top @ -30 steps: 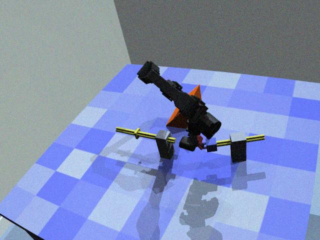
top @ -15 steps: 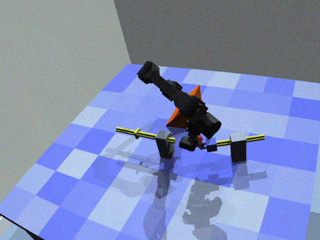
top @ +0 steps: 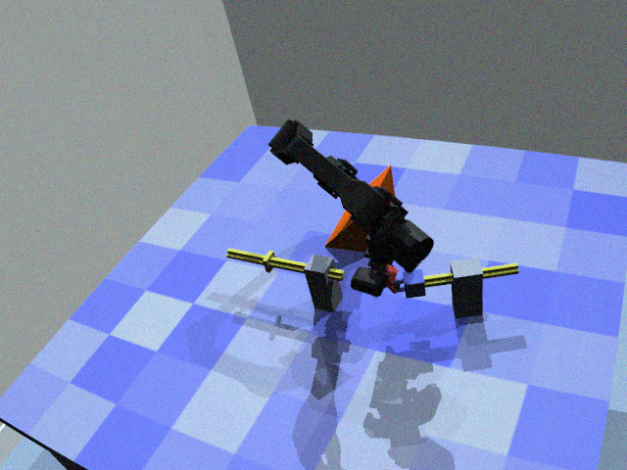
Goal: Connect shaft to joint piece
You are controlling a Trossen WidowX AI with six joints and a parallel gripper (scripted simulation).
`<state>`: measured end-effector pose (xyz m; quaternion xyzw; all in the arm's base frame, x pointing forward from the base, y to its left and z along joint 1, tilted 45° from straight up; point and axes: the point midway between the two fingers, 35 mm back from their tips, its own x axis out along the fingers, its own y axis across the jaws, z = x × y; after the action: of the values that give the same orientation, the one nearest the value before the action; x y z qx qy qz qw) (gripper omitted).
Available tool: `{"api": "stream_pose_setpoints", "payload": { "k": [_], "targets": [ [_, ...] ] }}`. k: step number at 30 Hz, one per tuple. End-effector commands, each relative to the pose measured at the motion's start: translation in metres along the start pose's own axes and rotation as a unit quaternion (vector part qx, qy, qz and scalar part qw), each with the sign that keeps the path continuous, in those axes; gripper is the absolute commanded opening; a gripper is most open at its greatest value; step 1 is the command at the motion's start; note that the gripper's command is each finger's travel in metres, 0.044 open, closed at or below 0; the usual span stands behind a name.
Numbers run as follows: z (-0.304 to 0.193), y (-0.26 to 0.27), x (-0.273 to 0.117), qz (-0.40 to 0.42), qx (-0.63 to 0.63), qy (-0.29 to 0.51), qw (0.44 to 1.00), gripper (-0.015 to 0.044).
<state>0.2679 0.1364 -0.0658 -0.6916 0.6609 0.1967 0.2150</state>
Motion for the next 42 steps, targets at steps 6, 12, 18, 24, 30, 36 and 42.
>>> {"api": "stream_pose_setpoints", "payload": {
  "k": [6, 12, 18, 24, 30, 36, 42],
  "targets": [
    [-0.001, 0.000, 0.002, 0.001, 0.001, -0.022, 1.000, 0.0000],
    [-0.004, 0.000, 0.007, 0.001, 0.003, -0.083, 0.997, 0.0000],
    [-0.005, 0.000, 0.012, 0.001, 0.003, -0.140, 0.990, 0.0000],
    [-0.007, 0.000, 0.018, 0.001, 0.004, -0.196, 0.981, 0.0000],
    [-0.007, 0.000, 0.020, 0.000, 0.003, -0.220, 0.975, 0.0000],
    [-0.007, 0.000, 0.020, -0.001, 0.002, -0.229, 0.974, 0.0000],
    [-0.007, 0.000, 0.020, -0.001, 0.002, -0.230, 0.973, 0.0000]
  ]
}}
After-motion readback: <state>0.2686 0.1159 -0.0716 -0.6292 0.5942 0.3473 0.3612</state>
